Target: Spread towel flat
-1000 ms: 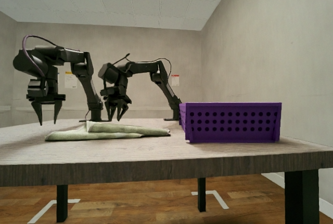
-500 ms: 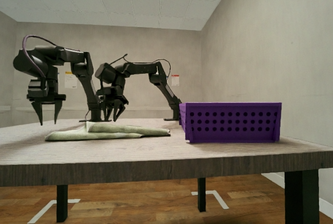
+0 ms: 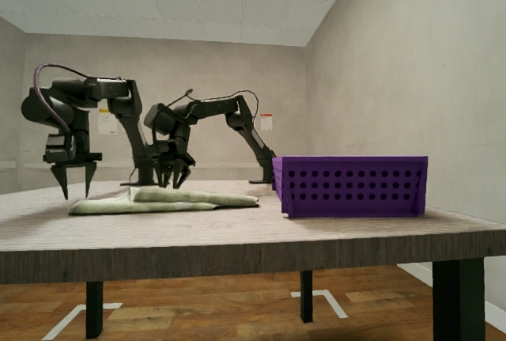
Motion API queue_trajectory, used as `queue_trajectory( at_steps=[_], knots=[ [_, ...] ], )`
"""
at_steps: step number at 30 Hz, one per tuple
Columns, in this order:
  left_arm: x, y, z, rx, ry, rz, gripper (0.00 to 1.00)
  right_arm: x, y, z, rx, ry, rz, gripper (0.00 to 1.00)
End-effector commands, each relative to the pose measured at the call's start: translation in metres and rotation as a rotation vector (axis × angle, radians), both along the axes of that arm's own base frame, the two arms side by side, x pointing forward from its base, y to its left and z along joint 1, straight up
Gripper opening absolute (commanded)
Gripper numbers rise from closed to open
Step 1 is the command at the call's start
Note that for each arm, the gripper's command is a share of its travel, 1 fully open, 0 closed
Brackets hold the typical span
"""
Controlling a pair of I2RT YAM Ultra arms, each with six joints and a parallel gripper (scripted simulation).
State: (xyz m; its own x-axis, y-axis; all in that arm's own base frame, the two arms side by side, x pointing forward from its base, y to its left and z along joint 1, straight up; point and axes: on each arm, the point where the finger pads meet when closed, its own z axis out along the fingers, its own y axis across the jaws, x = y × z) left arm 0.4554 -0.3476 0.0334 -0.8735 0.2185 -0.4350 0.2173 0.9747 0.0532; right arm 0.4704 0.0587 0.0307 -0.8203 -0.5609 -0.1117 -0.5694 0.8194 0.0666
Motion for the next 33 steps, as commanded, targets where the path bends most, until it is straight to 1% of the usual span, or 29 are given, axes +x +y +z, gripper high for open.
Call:
queue_trajectory(
  at_steps=[1, 3, 4, 5, 6, 8, 14, 15, 16, 18, 19, 27, 28, 31, 32, 33],
  knots=[
    [0.001, 0.004, -0.022, 0.004, 0.001, 0.012, 0.34, 0.006, -0.008, -0.020, 0.006, -0.021, -0.003, 0.34],
    [0.001, 0.004, -0.022, 0.004, 0.001, 0.012, 0.34, 0.006, -0.008, -0.020, 0.006, -0.021, -0.003, 0.34],
    [0.000, 0.005, -0.029, 0.000, 0.010, 0.012, 0.34, 0.006, -0.008, -0.026, 0.006, -0.021, -0.003, 0.34],
    [0.000, 0.004, -0.029, -0.001, 0.011, 0.012, 0.34, 0.007, -0.005, -0.022, 0.006, -0.030, 0.004, 0.34],
    [0.000, 0.004, -0.030, -0.003, 0.013, 0.011, 0.34, 0.009, -0.002, -0.012, 0.008, -0.053, 0.010, 0.34],
    [0.000, 0.002, -0.032, -0.004, 0.009, 0.007, 0.34, 0.005, 0.004, -0.029, 0.004, -0.019, 0.003, 0.34],
    [0.002, 0.004, -0.032, -0.003, 0.003, 0.006, 0.34, 0.007, 0.004, -0.026, 0.012, -0.029, -0.002, 0.34],
    [0.003, 0.003, -0.032, 0.000, -0.004, 0.004, 0.34, 0.005, 0.006, -0.031, 0.009, -0.019, 0.002, 0.34],
    [0.007, -0.004, -0.006, -0.026, -0.040, 0.003, 0.60, 0.008, -0.001, -0.015, 0.001, -0.037, 0.000, 0.60],
    [0.007, -0.004, -0.006, -0.026, -0.040, 0.003, 0.60, 0.008, -0.001, -0.015, 0.001, -0.037, 0.000, 0.60],
    [0.003, -0.001, -0.015, -0.009, -0.018, 0.002, 0.60, 0.008, -0.001, -0.015, 0.001, -0.037, 0.000, 0.60],
    [0.003, -0.001, -0.015, -0.009, -0.018, 0.002, 0.60, 0.008, -0.001, -0.015, 0.001, -0.037, 0.000, 0.60],
    [0.007, -0.005, 0.060, -0.045, -0.058, 0.002, 0.60, 0.010, -0.002, 0.048, -0.005, -0.064, 0.000, 0.60],
    [0.007, -0.005, 0.060, -0.045, -0.059, 0.003, 0.60, 0.010, -0.001, 0.048, -0.002, -0.064, 0.000, 0.60],
    [0.007, -0.004, 0.040, -0.020, -0.032, 0.004, 0.60, 0.009, 0.000, 0.043, 0.008, -0.050, 0.001, 0.60],
    [0.007, -0.004, 0.040, -0.020, -0.032, 0.004, 0.60, 0.008, 0.000, 0.032, 0.006, -0.027, 0.001, 0.60]
  ],
)
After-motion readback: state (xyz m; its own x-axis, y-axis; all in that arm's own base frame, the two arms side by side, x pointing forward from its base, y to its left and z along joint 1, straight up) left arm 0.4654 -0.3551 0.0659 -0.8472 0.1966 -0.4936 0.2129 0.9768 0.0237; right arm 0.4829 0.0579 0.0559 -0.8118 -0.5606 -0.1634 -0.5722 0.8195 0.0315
